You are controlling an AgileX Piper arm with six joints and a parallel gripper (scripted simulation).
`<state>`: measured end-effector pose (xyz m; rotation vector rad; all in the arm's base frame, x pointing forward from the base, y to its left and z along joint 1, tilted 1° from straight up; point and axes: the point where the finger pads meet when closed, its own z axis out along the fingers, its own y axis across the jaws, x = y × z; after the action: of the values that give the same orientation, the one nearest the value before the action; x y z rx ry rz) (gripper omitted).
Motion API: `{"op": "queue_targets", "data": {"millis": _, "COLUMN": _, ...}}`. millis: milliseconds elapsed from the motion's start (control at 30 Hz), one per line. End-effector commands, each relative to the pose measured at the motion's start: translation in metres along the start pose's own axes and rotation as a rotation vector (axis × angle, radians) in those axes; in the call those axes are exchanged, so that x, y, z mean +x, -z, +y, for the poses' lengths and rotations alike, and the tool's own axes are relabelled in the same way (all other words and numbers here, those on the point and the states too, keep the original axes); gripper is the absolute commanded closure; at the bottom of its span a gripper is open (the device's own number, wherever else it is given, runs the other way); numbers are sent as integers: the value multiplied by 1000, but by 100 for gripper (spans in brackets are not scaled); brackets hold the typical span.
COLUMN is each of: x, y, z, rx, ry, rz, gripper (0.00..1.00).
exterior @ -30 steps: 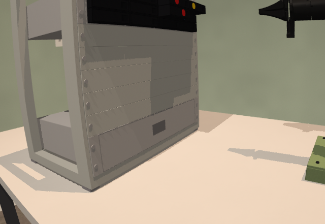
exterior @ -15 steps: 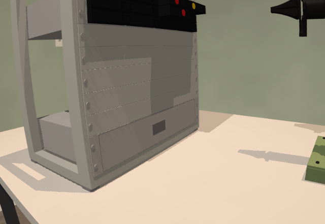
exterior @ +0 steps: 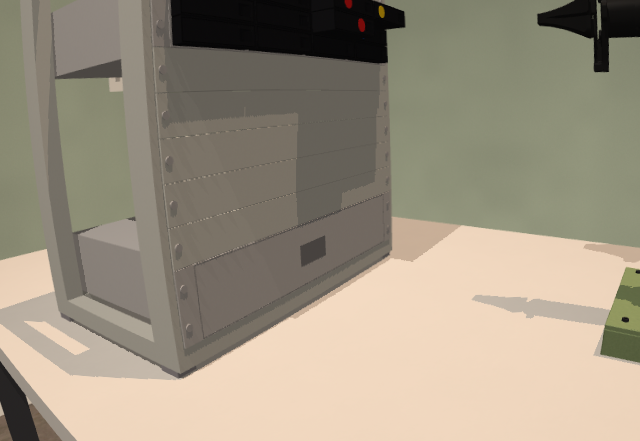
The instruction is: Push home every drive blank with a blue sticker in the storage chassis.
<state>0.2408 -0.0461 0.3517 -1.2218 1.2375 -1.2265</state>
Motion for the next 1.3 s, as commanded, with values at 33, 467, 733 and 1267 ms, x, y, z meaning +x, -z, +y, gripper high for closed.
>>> {"op": "queue_targets", "data": {"millis": 33, "x": -1, "y": 0, "z": 0, "rx": 2, "ry": 0, "rz": 0, "gripper": 100}}
{"op": "queue_targets", "data": {"millis": 467, "x": -1, "y": 0, "z": 0, "rx": 2, "ry": 0, "rz": 0, "gripper": 100}}
{"op": "queue_targets", "data": {"millis": 733, "x": -1, "y": 0, "z": 0, "rx": 2, "ry": 0, "rz": 0, "gripper": 100}}
{"op": "queue_targets", "data": {"millis": 1267, "x": -1, "y": 0, "z": 0, "rx": 2, "ry": 0, "rz": 0, "gripper": 100}}
